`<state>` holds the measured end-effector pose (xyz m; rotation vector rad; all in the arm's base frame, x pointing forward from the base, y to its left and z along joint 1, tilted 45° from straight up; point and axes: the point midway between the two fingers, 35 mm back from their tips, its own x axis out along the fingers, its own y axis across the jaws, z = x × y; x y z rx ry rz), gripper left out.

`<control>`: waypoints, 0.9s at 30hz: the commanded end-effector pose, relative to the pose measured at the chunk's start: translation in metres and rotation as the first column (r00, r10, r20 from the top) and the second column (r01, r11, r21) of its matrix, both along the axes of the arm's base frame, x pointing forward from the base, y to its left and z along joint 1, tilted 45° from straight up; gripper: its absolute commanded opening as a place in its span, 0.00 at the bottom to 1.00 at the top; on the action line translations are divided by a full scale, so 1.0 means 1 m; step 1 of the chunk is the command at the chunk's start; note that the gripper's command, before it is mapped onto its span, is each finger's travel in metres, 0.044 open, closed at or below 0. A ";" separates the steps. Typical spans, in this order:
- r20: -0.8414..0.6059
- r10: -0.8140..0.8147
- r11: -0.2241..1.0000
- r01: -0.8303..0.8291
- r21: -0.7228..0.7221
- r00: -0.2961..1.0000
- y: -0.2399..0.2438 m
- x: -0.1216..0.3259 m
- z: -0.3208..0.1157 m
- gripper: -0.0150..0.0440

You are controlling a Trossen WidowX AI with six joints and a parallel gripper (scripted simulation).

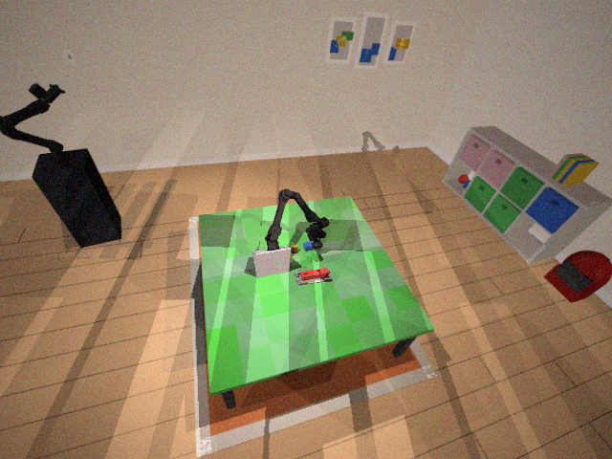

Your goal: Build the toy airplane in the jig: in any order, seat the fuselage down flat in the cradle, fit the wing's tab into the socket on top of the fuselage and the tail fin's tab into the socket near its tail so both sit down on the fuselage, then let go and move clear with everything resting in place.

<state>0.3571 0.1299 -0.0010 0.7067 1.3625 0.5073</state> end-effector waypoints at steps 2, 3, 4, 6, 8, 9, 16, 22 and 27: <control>-0.003 -0.005 1.000 0.005 -0.003 1.000 0.000 0.000 -0.001 0.55; -0.003 -0.005 1.000 0.005 -0.003 1.000 0.000 0.000 -0.001 0.54; -0.003 -0.005 1.000 0.005 -0.003 1.000 0.000 0.000 -0.001 0.53; -0.003 -0.005 1.000 0.005 -0.003 1.000 0.000 0.000 -0.001 0.51; -0.003 -0.005 1.000 0.005 -0.003 1.000 -0.001 0.000 -0.001 0.42; -0.004 -0.004 1.000 0.004 -0.004 1.000 -0.001 0.000 0.000 0.38; -0.010 -0.002 1.000 0.002 -0.012 1.000 -0.014 0.000 0.011 0.25; -0.010 -0.001 1.000 0.001 -0.016 1.000 -0.028 -0.001 0.023 0.25; -0.009 -0.002 1.000 0.001 -0.017 1.000 -0.039 -0.002 0.034 0.25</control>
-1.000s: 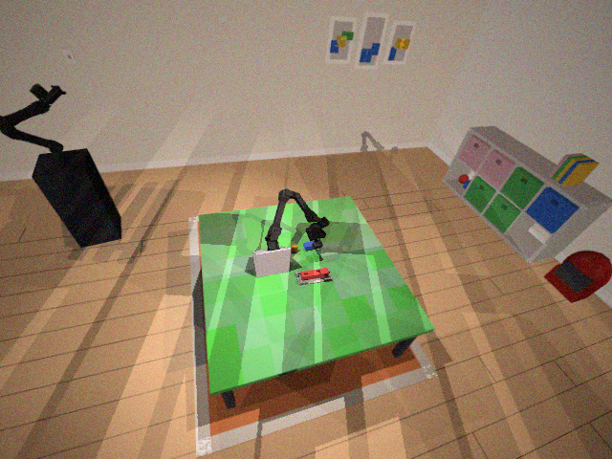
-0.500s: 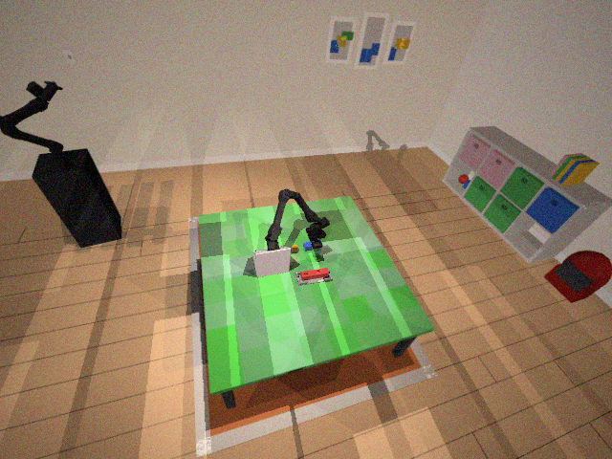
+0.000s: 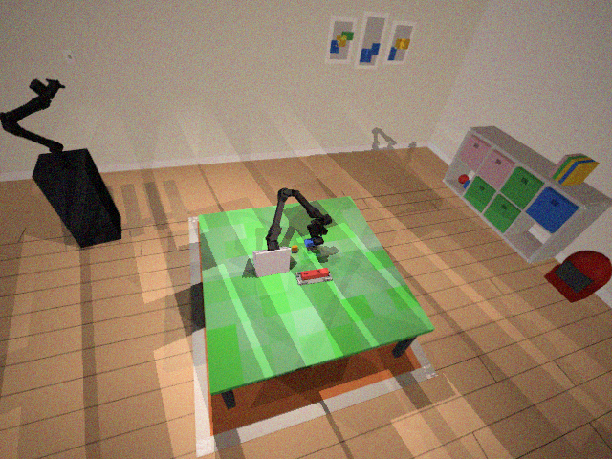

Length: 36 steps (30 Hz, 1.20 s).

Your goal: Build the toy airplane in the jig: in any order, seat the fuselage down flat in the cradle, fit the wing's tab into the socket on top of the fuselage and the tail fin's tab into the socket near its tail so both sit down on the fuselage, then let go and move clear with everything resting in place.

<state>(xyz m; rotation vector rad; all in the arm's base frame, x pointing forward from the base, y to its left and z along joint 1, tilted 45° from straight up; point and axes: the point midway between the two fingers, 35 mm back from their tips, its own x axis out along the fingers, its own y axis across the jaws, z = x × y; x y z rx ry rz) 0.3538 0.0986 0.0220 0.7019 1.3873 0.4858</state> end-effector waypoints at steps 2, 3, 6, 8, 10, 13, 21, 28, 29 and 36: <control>0.015 0.001 1.000 -0.001 0.000 1.000 -0.012 0.000 0.015 0.25; 0.016 0.001 1.000 -0.001 0.000 1.000 -0.015 0.000 0.017 0.25; 0.016 0.000 1.000 0.000 0.000 1.000 -0.021 -0.002 0.024 0.25; 0.016 0.000 1.000 0.000 0.001 1.000 -0.026 -0.003 0.028 0.25; 0.017 0.000 1.000 0.000 0.001 1.000 -0.030 -0.004 0.033 0.25; 0.017 -0.002 1.000 0.002 0.002 1.000 -0.037 -0.006 0.040 0.25; 0.019 -0.003 1.000 0.003 0.006 1.000 -0.053 -0.013 0.059 0.25; 0.029 0.005 1.000 -0.006 0.005 1.000 -0.059 -0.015 0.063 0.25; 0.039 0.016 1.000 -0.016 0.002 0.999 -0.061 -0.015 0.061 0.25; 0.121 0.103 0.995 -0.100 -0.031 0.987 -0.075 -0.013 0.043 0.25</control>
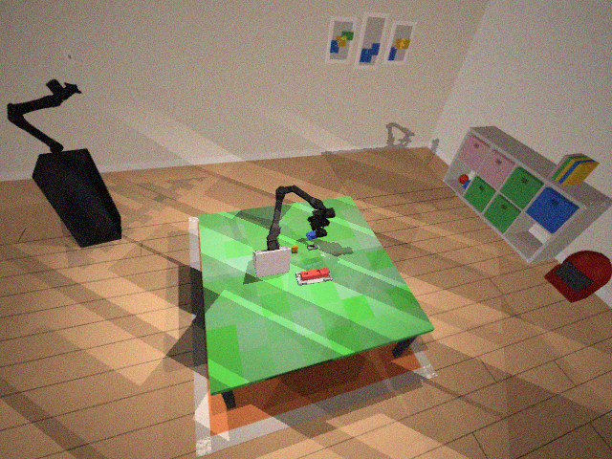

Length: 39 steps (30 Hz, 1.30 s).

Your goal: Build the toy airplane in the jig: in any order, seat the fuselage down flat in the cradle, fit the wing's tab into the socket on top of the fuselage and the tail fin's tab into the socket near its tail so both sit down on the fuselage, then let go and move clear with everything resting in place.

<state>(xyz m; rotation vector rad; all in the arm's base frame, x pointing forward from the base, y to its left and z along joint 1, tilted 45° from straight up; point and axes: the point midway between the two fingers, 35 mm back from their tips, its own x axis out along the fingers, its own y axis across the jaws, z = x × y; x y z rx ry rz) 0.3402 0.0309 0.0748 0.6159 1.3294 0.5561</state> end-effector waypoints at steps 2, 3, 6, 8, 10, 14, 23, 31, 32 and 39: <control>0.054 0.059 0.998 -0.058 -0.022 0.997 -0.012 0.001 -0.015 0.25; 0.065 0.071 0.997 -0.070 -0.026 0.995 -0.014 0.001 -0.018 0.25; 0.100 0.109 0.994 -0.106 -0.041 0.989 -0.020 0.001 -0.025 0.25; 0.122 0.135 0.990 -0.129 -0.051 0.983 -0.024 0.001 -0.031 0.25; 0.144 0.160 0.986 -0.153 -0.061 0.976 -0.028 0.001 -0.036 0.25; 0.186 0.210 0.977 -0.198 -0.084 0.960 -0.036 0.000 -0.046 0.25; 0.266 0.316 0.948 -0.289 -0.137 0.911 -0.053 -0.004 -0.069 0.25; 0.317 0.398 0.916 -0.357 -0.181 0.861 -0.066 -0.010 -0.090 0.25; 0.323 0.408 0.912 -0.365 -0.187 0.854 -0.068 -0.011 -0.092 0.25; 0.364 0.478 0.878 -0.421 -0.227 0.799 -0.079 -0.019 -0.110 0.25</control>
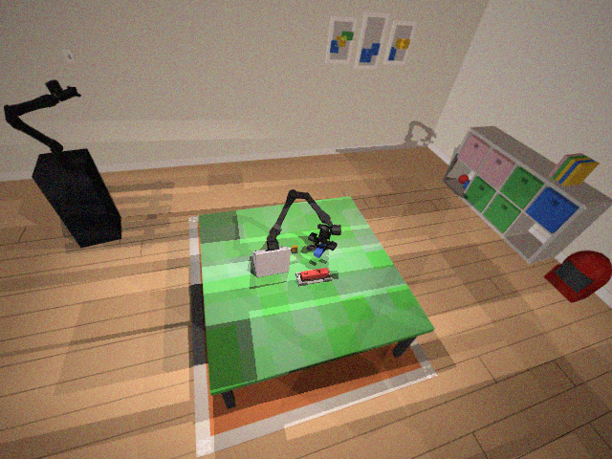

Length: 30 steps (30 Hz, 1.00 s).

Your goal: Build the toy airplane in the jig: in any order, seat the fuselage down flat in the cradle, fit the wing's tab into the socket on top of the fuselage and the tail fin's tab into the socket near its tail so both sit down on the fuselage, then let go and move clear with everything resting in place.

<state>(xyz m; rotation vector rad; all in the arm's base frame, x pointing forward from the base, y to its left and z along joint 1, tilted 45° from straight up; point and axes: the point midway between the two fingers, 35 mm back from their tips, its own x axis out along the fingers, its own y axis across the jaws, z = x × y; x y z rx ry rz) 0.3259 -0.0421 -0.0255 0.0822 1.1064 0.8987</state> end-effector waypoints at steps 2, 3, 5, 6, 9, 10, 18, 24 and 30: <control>0.042 0.058 0.998 -0.058 -0.017 0.997 -0.009 -0.007 -0.015 0.25; 0.052 0.071 0.997 -0.070 -0.020 0.996 -0.011 -0.008 -0.017 0.25; 0.070 0.096 0.995 -0.095 -0.027 0.993 -0.014 -0.010 -0.022 0.25; 0.080 0.109 0.994 -0.107 -0.030 0.991 -0.015 -0.012 -0.025 0.25; 0.109 0.148 0.989 -0.144 -0.040 0.983 -0.019 -0.015 -0.032 0.25; 0.119 0.161 0.987 -0.156 -0.044 0.980 -0.021 -0.017 -0.034 0.25; 0.233 0.287 0.958 -0.274 -0.084 0.929 -0.032 -0.027 -0.055 0.25; 0.319 0.380 0.925 -0.358 -0.126 0.869 -0.041 -0.035 -0.071 0.25; 0.397 0.466 0.884 -0.432 -0.176 0.791 -0.048 -0.045 -0.087 0.25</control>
